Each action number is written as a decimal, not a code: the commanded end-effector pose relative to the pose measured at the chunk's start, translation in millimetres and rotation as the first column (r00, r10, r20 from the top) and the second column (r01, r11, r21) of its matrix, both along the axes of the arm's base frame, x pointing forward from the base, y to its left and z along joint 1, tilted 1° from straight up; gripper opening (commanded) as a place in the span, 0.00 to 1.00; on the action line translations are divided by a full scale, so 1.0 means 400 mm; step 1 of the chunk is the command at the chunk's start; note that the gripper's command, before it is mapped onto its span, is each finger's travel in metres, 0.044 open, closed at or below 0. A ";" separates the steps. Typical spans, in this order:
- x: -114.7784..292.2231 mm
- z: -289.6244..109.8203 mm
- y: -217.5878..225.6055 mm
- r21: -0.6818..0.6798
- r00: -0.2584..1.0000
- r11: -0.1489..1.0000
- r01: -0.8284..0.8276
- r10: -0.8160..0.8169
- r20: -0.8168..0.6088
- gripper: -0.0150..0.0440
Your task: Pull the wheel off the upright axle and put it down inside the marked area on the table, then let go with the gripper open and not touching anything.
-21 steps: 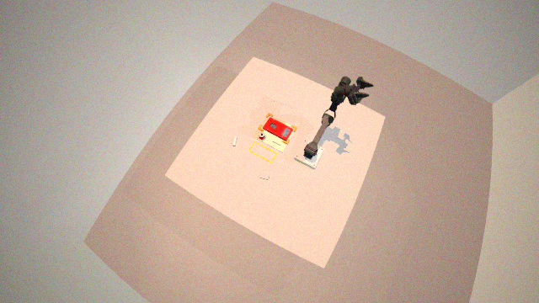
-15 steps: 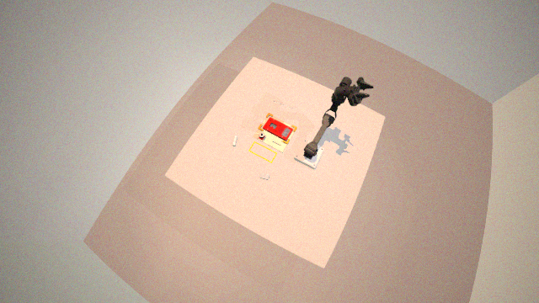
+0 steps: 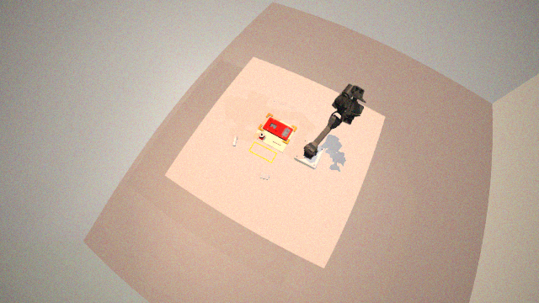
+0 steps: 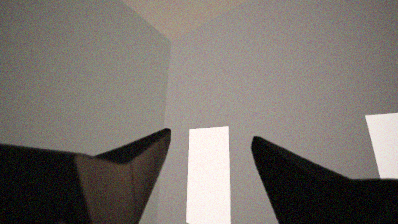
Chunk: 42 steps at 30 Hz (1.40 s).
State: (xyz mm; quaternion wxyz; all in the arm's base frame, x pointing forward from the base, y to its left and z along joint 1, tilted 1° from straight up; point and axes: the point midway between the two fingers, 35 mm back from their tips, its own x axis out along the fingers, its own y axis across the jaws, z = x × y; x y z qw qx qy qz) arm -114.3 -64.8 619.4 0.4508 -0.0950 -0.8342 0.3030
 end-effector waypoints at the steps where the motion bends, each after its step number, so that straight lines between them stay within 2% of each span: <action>1: 0.040 0.011 0.144 -0.188 0.989 0.982 -0.008 -0.020 -0.145 0.76; 9: 0.150 -0.007 0.369 -0.454 0.900 0.885 -0.102 -0.112 -0.421 0.76; 13: 0.211 -0.045 0.441 -0.506 0.865 0.862 -0.021 -0.238 -0.441 0.76; 21: 0.363 -0.109 0.596 -0.628 0.652 0.752 -0.198 -0.377 -0.658 0.76; 27: 0.534 -0.201 0.701 -0.627 0.348 0.694 -0.355 -0.524 -0.777 0.76; 32: 0.684 -0.306 0.753 -0.528 0.005 0.699 -0.482 -0.601 -0.799 0.76; 37: 0.832 -0.435 0.770 -0.354 -0.384 0.767 -0.535 -0.594 -0.707 0.76; 42: 0.966 -0.586 0.749 -0.198 -0.705 0.861 -0.468 -0.499 -0.504 0.76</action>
